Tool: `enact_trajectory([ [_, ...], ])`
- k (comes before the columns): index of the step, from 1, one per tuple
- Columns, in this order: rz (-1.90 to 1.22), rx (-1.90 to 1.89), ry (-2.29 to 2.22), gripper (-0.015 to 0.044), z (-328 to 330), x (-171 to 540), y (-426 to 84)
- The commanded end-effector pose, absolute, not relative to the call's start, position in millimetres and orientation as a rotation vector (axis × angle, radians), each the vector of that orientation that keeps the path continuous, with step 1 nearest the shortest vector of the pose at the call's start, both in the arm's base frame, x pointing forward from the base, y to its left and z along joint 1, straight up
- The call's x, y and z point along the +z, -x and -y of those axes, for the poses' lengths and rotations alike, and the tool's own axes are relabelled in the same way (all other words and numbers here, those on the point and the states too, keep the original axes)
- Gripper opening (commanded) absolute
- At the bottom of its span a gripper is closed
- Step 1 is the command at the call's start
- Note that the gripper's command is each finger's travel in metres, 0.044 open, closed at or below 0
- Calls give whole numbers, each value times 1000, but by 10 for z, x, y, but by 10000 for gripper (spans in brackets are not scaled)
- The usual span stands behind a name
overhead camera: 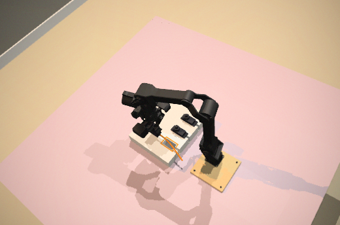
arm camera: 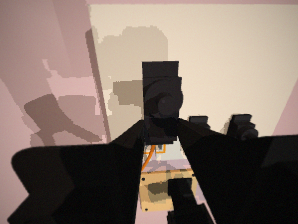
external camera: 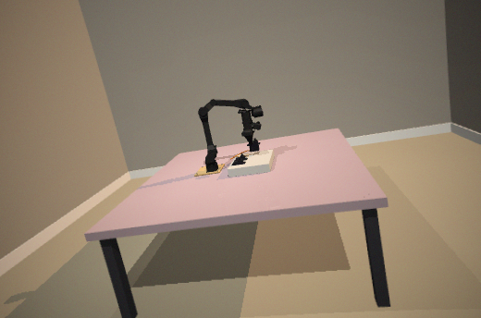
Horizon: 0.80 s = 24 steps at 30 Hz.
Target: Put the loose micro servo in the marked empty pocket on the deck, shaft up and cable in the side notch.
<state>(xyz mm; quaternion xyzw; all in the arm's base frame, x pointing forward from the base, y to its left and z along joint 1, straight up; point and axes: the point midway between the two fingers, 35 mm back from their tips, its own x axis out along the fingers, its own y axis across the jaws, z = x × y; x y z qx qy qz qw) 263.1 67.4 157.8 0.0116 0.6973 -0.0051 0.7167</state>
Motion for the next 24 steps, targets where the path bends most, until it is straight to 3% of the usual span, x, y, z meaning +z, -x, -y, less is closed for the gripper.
enact_trajectory([
  [1, -1538, -11, -29, 0, -682, 1586, -2430],
  [14, -1543, -11, -29, 0, -698, 1561, -1829],
  [24, -1544, -11, -29, 0, -699, 1510, -1806],
])
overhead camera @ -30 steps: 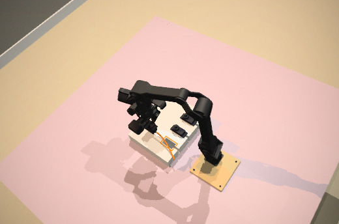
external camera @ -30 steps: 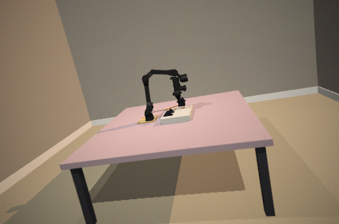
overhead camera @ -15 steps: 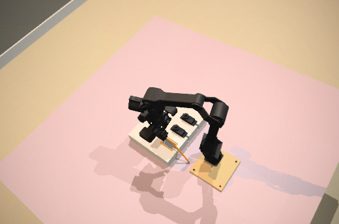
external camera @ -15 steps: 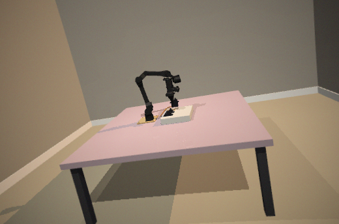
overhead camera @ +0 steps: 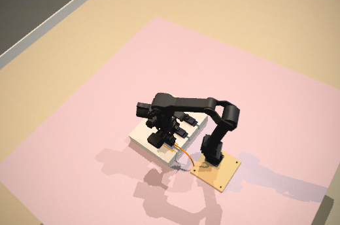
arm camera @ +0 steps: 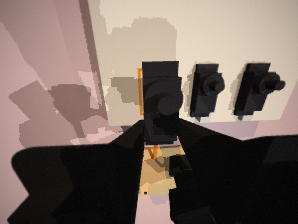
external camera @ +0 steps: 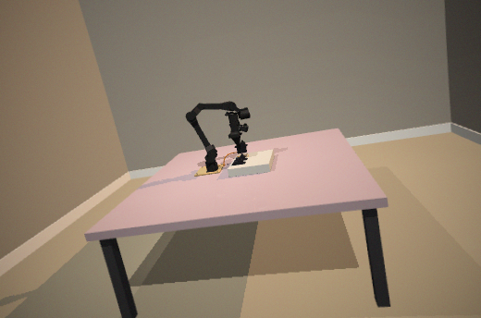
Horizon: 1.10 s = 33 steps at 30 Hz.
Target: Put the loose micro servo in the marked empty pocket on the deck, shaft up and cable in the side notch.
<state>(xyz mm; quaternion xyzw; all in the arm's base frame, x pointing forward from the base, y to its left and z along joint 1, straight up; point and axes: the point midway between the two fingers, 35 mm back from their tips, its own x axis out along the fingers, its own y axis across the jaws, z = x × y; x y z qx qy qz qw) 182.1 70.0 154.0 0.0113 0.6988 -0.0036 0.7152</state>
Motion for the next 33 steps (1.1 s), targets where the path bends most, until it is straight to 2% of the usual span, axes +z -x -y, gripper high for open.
enact_trajectory([
  [1, -1544, -11, -29, 0, -699, 1495, -1808],
  [33, -1544, -11, -29, 0, -701, 1296, -1823],
])
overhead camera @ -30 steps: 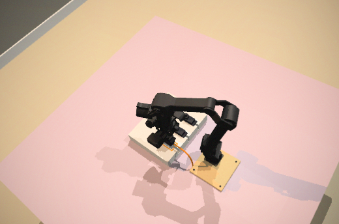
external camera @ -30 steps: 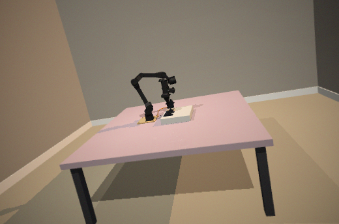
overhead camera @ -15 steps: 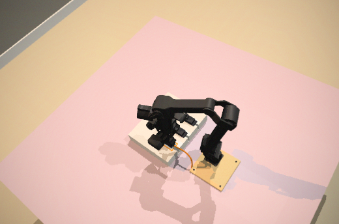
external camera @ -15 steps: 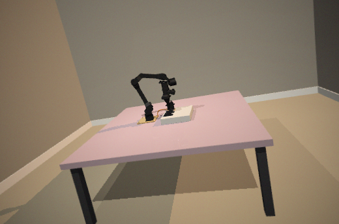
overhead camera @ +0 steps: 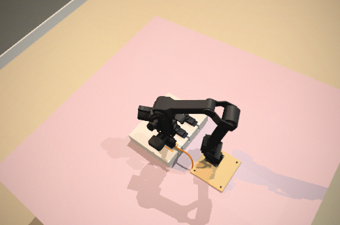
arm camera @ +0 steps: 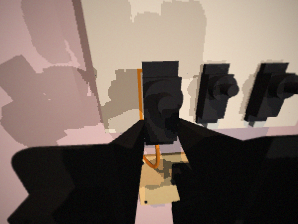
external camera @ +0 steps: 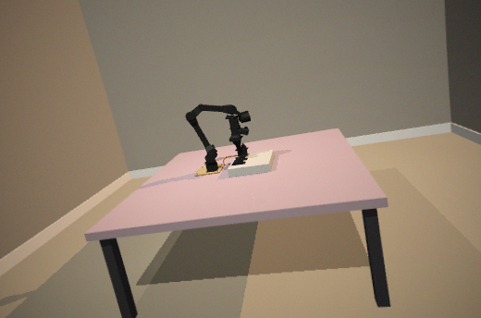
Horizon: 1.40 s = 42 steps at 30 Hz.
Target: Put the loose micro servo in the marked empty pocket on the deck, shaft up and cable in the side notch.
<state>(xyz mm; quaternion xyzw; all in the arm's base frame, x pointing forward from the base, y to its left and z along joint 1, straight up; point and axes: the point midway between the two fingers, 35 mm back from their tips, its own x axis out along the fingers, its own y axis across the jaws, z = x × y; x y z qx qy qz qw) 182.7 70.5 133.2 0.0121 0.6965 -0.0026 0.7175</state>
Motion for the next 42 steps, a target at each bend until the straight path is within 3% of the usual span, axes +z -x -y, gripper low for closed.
enact_trajectory([
  [1, -1544, -11, -29, 0, -701, 1289, -1823],
  [42, -1544, -11, -29, 0, -704, 1036, -1829],
])
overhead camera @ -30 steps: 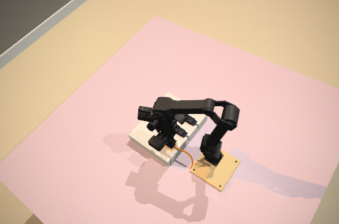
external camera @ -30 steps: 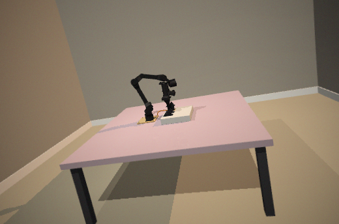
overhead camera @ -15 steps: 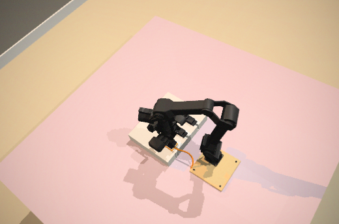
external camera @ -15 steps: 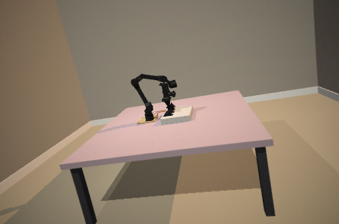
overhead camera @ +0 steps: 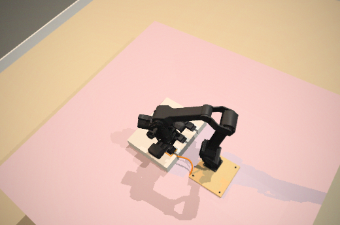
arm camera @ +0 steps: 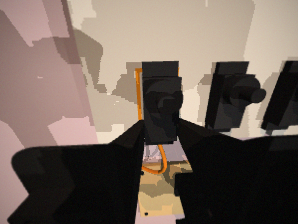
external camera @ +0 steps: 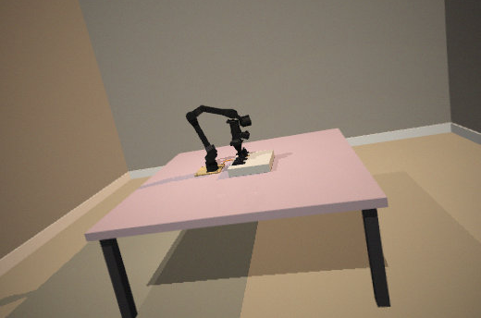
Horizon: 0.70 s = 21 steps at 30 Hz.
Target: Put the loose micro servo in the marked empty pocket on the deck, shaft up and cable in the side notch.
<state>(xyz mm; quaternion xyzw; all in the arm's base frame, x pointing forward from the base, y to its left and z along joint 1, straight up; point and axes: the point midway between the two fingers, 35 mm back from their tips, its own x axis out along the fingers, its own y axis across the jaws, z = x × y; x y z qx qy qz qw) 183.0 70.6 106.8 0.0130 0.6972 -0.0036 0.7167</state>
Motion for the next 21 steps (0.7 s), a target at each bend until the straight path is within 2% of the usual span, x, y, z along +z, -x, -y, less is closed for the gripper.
enact_trajectory([
  [1, -1544, -11, -29, 0, -704, 1029, -1830],
  [21, -1544, -11, -29, 0, -705, 896, -1833],
])
